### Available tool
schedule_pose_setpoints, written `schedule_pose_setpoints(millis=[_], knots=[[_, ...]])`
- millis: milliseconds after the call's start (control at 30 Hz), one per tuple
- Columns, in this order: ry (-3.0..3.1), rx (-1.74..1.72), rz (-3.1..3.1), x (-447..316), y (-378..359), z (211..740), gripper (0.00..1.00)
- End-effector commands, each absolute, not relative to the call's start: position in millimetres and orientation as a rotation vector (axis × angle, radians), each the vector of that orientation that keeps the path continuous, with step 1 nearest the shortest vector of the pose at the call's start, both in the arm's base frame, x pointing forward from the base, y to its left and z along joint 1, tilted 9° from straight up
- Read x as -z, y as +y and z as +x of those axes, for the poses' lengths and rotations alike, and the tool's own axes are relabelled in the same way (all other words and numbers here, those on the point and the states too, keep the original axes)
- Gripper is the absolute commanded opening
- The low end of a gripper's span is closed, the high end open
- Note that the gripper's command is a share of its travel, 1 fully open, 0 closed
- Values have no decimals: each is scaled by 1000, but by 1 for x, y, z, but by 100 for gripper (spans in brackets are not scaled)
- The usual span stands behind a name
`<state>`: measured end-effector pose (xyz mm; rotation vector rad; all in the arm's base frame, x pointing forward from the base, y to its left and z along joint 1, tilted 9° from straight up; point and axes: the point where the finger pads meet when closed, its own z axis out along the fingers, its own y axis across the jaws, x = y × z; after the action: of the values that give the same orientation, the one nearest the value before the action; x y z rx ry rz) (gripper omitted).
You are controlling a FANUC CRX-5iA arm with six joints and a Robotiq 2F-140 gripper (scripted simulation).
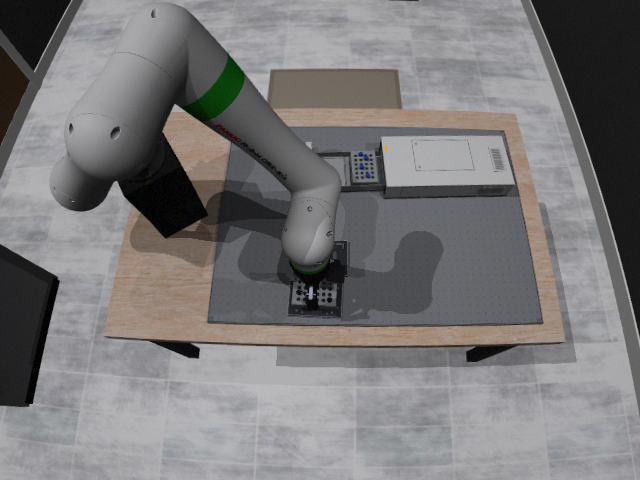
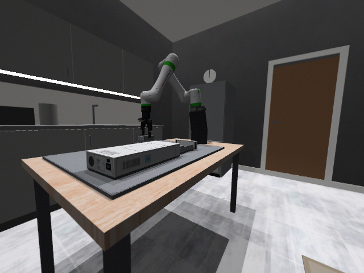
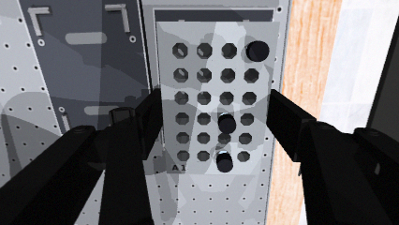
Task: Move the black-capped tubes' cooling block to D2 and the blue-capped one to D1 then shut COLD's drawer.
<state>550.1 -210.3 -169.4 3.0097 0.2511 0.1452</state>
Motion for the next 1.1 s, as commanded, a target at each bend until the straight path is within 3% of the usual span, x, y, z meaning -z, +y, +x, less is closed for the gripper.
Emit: schedule_pose_setpoints(millis=[0,1067], knots=[[251,-148,3009,170,-211,551,10],[252,-148,3009,160,-209,550,10]])
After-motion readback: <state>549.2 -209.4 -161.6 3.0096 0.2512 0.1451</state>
